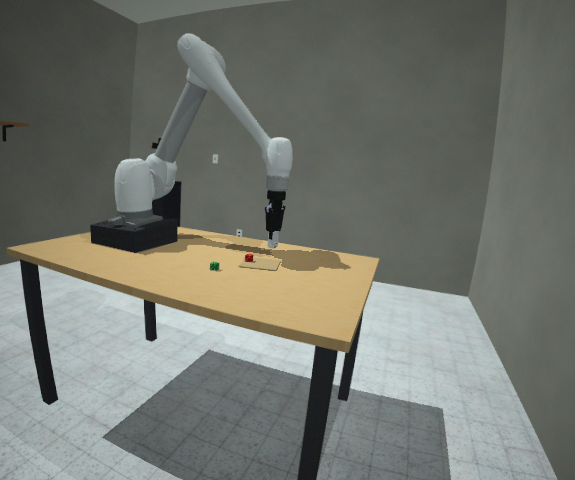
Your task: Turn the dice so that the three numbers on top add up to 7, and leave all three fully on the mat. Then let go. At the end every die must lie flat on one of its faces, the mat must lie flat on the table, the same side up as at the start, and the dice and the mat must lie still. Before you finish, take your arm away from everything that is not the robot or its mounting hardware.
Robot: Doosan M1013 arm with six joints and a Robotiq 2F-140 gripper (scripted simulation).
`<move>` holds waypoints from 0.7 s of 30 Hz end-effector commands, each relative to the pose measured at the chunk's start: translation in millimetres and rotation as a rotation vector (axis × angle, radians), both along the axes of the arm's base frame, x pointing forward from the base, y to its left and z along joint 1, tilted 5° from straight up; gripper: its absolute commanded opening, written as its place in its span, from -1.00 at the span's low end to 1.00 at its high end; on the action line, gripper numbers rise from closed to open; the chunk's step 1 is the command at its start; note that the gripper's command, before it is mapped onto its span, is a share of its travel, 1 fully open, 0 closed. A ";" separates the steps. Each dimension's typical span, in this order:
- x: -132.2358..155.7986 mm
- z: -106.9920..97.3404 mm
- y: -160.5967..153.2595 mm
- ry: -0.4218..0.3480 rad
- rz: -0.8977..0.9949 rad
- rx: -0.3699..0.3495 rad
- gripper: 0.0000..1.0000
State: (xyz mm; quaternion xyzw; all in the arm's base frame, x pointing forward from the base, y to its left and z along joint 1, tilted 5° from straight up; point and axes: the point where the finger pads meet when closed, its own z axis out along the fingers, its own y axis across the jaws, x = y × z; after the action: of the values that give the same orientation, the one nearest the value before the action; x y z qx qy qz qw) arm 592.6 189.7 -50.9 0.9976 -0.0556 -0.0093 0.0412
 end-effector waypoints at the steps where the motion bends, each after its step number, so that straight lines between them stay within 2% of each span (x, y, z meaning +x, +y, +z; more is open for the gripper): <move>1: 0.4 23.4 2.7 0.001 0.001 0.001 -0.75; 2: 0.4 23.4 2.7 0.001 0.001 0.001 -0.75; 6: 1.0 48.8 4.8 0.001 0.001 0.001 -0.75; 9: 1.3 58.3 5.6 0.001 0.001 0.001 -0.75; 21: 1.3 60.1 5.7 0.001 0.001 0.001 -0.75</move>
State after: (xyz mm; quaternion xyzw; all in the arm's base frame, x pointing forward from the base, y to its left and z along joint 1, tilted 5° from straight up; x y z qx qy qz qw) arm 594.7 194.3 5.2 0.9975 -0.0559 -0.0089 0.0412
